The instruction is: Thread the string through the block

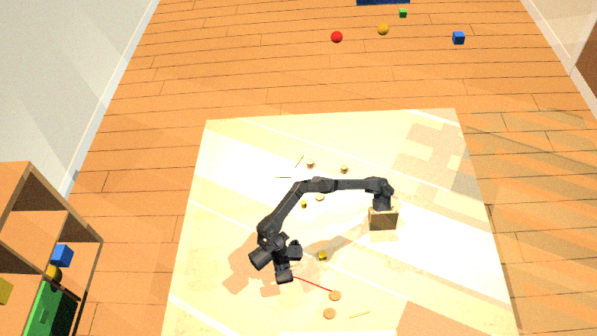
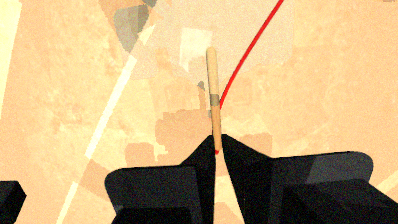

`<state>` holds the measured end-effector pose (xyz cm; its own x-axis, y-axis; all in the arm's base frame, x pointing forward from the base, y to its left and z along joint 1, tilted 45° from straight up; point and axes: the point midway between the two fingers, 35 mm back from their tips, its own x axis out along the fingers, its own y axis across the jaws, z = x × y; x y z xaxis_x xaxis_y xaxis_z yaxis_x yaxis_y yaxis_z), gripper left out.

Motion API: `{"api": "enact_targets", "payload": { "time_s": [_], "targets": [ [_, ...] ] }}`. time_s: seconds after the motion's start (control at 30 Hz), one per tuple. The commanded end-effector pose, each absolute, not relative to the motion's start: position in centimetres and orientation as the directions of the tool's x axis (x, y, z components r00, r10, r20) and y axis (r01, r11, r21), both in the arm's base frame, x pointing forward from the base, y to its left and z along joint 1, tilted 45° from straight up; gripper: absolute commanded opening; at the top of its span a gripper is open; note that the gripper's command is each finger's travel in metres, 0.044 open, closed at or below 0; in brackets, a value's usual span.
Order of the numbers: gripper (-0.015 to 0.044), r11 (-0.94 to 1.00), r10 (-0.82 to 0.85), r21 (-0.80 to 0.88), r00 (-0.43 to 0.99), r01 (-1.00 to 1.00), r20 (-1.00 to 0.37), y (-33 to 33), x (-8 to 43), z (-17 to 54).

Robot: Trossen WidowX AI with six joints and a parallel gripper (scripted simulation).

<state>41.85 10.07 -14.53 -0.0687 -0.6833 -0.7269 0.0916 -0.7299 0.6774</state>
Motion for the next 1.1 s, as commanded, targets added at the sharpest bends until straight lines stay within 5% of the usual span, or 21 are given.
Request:
{"api": "enact_targets", "payload": {
  "time_s": [0.0,1.07],
  "targets": [
    [0.0,-0.726,-0.688,0.681,-0.065,0.096,-0.723,9.9,42.1,-14.5],
    [0.0,-0.725,-0.689,0.682,-0.067,0.098,-0.722,6.3,41.1,-15.1]
  ]
}}
